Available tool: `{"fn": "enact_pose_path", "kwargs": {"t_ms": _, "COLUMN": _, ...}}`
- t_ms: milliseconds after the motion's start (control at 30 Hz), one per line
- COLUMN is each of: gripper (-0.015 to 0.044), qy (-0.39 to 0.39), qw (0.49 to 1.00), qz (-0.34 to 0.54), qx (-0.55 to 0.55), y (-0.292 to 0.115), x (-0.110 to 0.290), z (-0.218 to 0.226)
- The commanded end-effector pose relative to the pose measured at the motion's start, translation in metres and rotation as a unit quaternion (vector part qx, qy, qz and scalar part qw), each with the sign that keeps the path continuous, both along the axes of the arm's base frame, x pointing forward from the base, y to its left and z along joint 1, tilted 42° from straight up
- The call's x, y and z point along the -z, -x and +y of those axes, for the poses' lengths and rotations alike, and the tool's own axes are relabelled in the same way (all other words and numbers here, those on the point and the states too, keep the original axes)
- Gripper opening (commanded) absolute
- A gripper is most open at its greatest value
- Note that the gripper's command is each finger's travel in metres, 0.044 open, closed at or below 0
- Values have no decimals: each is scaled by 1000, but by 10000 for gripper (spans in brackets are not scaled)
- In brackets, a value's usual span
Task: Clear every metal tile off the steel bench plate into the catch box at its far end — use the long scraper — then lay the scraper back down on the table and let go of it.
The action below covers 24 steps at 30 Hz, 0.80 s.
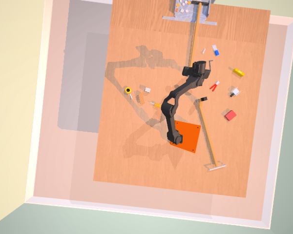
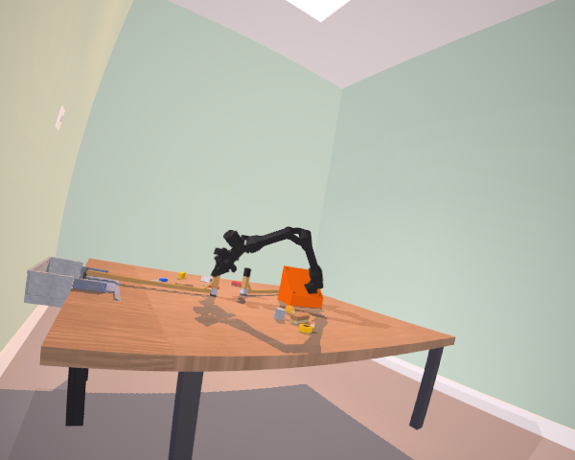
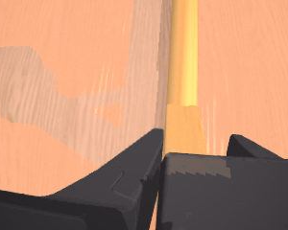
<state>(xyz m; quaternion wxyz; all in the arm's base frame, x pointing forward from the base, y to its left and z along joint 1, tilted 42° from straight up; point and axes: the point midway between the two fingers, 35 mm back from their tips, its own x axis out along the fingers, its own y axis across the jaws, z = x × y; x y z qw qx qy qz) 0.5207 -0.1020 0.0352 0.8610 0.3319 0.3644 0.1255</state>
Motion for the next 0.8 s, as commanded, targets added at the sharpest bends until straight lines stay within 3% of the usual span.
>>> {"fn": "enact_pose_path", "kwargs": {"t_ms": 0, "gripper": 0, "qy": 1, "qw": 1000, "qz": -2, "qx": 5, "y": 7, "x": -2, "z": -6}}
{"fn": "enact_pose_path", "kwargs": {"t_ms": 767, "gripper": 0, "qy": 2, "qw": 1000, "qz": -1, "qx": 5, "y": 41, "x": 1, "z": -8}}
